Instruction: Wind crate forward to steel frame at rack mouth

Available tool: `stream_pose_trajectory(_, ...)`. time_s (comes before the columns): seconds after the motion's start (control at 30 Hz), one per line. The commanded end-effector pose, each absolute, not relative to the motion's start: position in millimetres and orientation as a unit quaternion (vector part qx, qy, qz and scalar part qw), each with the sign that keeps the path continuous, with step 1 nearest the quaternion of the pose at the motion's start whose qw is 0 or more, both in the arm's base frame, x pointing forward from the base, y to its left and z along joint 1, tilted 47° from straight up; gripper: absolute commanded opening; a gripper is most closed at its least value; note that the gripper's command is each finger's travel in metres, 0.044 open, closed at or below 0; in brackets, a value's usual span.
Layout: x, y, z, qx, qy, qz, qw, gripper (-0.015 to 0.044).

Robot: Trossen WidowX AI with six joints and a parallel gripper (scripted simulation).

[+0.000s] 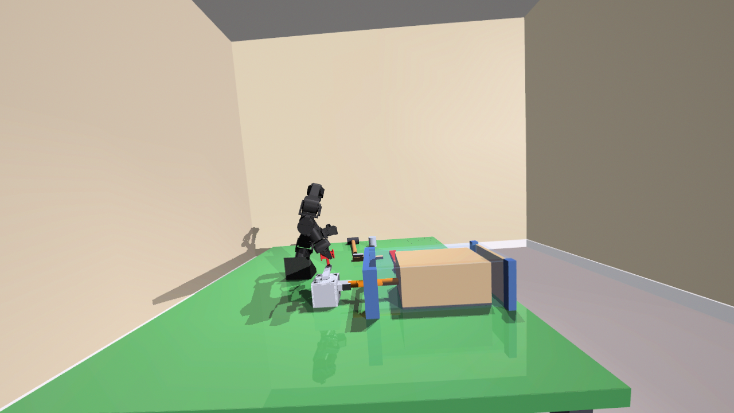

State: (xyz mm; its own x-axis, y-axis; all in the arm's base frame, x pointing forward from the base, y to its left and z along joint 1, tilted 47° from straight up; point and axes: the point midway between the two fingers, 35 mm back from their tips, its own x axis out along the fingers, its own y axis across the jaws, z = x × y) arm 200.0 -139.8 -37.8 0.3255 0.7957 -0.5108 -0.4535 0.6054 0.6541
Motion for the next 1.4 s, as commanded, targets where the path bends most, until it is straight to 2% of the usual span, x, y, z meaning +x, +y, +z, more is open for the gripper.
stream_pose_trajectory(0.0,184,-143,-43,0.203,0.439,0.395,0.781,0.0000)
stream_pose_trajectory(1.37,142,-171,-65,0.202,0.441,0.394,0.781,0.0000)
